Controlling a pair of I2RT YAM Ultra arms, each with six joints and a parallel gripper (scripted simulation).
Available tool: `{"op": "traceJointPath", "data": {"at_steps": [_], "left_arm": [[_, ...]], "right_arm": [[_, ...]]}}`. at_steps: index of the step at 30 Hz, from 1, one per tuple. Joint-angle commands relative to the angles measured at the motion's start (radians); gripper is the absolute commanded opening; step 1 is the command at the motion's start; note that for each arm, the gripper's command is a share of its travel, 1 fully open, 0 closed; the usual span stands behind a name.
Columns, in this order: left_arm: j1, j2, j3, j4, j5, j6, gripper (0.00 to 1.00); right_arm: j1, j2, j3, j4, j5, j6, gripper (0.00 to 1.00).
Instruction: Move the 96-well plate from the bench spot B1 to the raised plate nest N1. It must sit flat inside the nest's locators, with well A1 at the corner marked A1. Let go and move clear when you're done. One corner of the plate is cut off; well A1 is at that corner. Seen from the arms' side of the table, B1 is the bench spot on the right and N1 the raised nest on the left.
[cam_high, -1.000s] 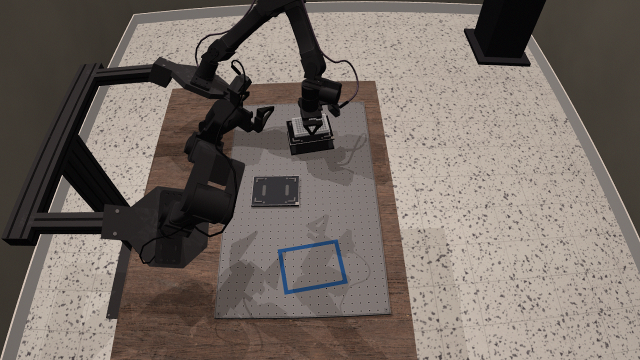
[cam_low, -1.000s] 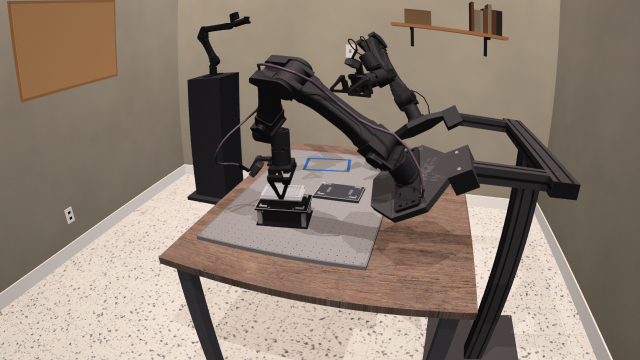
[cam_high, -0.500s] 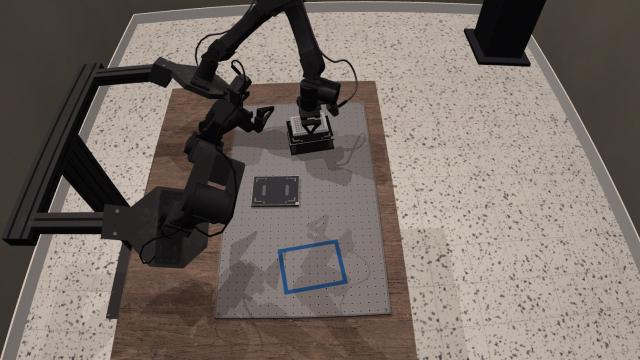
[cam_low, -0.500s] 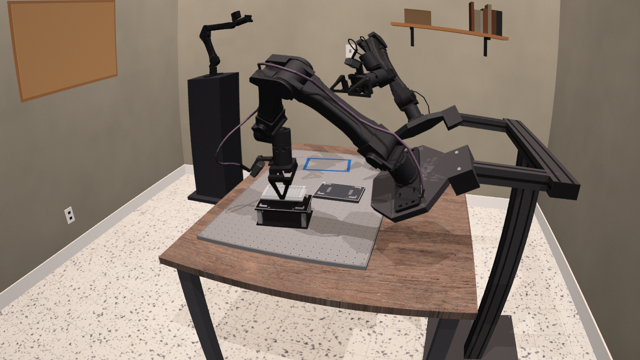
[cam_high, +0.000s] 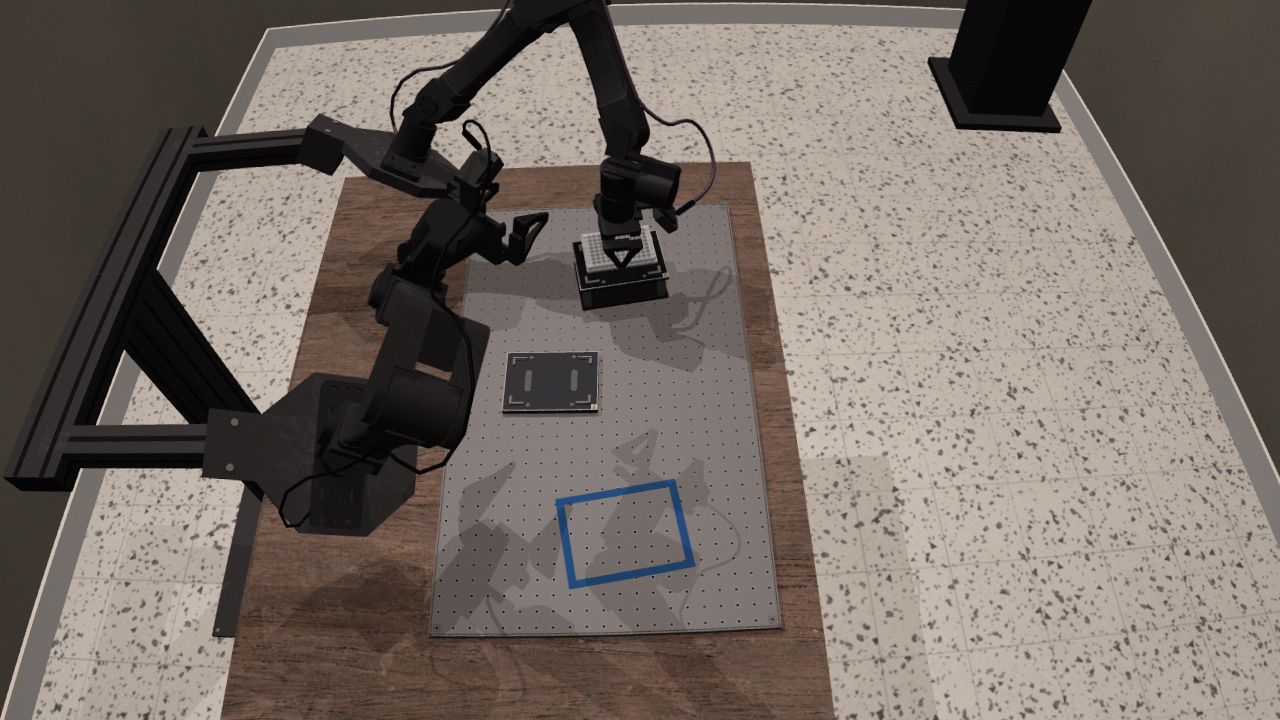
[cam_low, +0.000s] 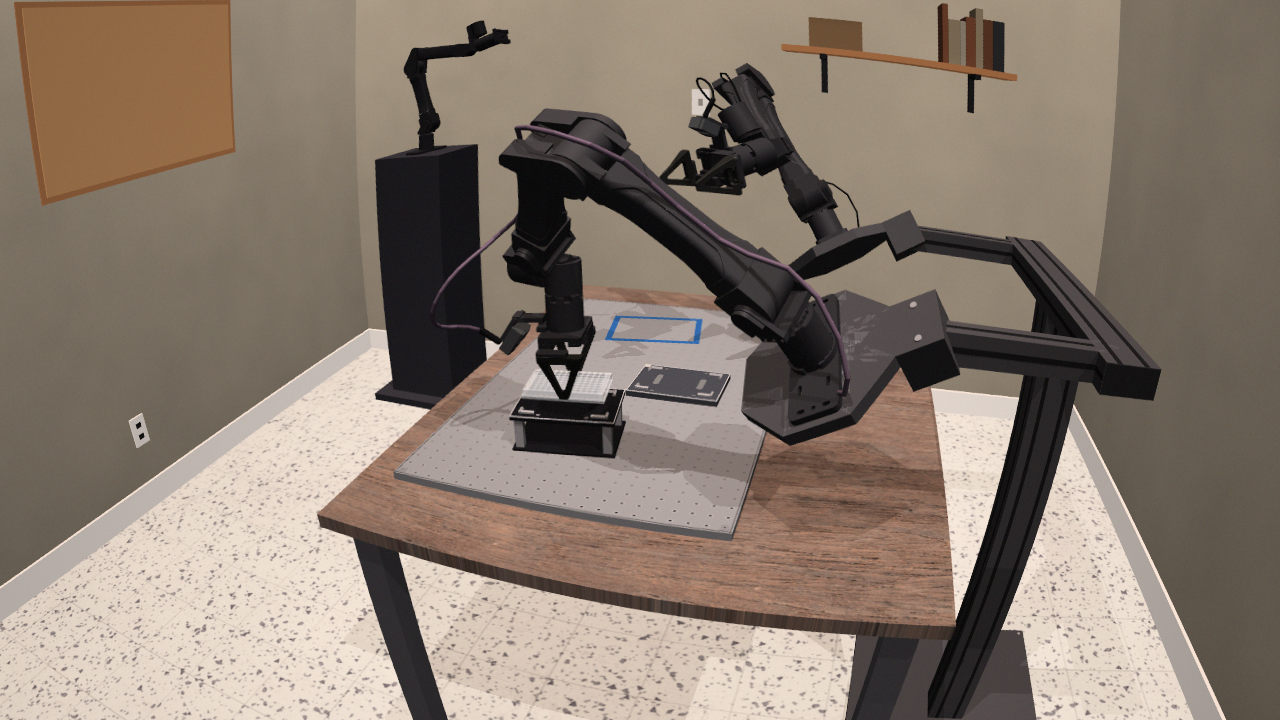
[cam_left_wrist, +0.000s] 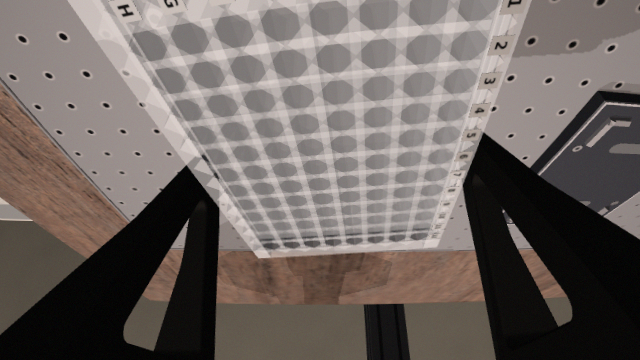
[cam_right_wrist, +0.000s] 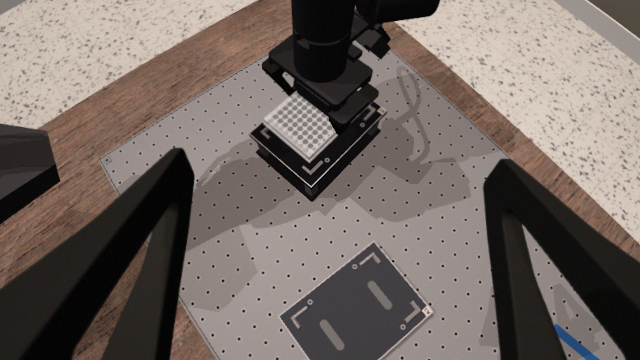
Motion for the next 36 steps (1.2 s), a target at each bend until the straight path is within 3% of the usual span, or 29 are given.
{"op": "traceJointPath", "data": {"at_steps": [1,26,36], "left_arm": [[-0.010,-0.014,-0.010,0.041,0.010,0.018,0.81],[0.004,-0.003,0.008,0.012,0.013,0.010,0.81],[0.031,0.036,-0.021,0.107,0.027,0.052,0.81]], "right_arm": [[0.010,0.000,0.004,0.018,-0.004,-0.002,1.00],[0.010,0.000,0.004,0.018,-0.004,-0.002,1.00],[0.010,0.000,0.004,0.018,-0.004,-0.002,1.00]]}}
